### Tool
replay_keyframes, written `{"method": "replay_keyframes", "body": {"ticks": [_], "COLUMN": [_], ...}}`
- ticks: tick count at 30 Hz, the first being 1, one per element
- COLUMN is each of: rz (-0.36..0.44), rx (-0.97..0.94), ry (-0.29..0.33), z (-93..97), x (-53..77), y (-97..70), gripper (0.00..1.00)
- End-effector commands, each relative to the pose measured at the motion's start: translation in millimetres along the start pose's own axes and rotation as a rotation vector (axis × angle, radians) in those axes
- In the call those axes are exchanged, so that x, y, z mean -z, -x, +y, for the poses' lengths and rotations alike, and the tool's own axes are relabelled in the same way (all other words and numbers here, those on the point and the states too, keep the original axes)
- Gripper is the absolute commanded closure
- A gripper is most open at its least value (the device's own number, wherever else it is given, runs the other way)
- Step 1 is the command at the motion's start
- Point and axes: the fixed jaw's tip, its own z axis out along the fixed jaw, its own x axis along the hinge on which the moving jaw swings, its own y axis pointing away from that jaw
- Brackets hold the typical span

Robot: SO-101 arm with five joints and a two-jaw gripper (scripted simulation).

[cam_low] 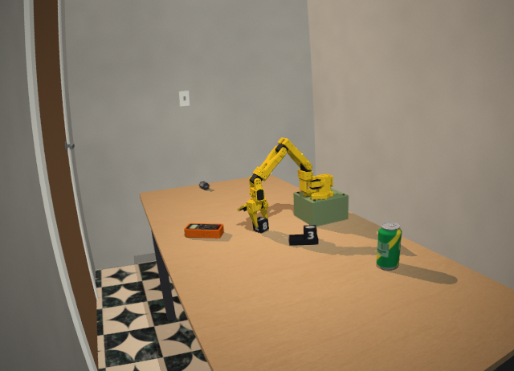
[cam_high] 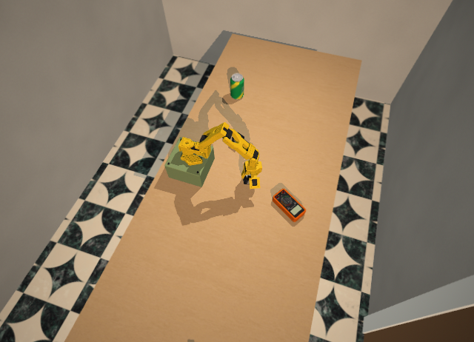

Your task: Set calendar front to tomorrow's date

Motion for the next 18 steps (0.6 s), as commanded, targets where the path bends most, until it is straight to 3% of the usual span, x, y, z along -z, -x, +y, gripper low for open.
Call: {"method": "replay_keyframes", "body": {"ticks": [1,7,18], "rz": [-0.001,-0.001,-0.001], "rx": [0.000,0.000,0.000], "ry": [0.005,0.005,0.006], "z": [2.0,2.0,2.0], "x": [-1.7,-1.7,-1.7], "y": [-1.4,-1.4,-1.4], "gripper": [0.92,0.77,0.75]}}
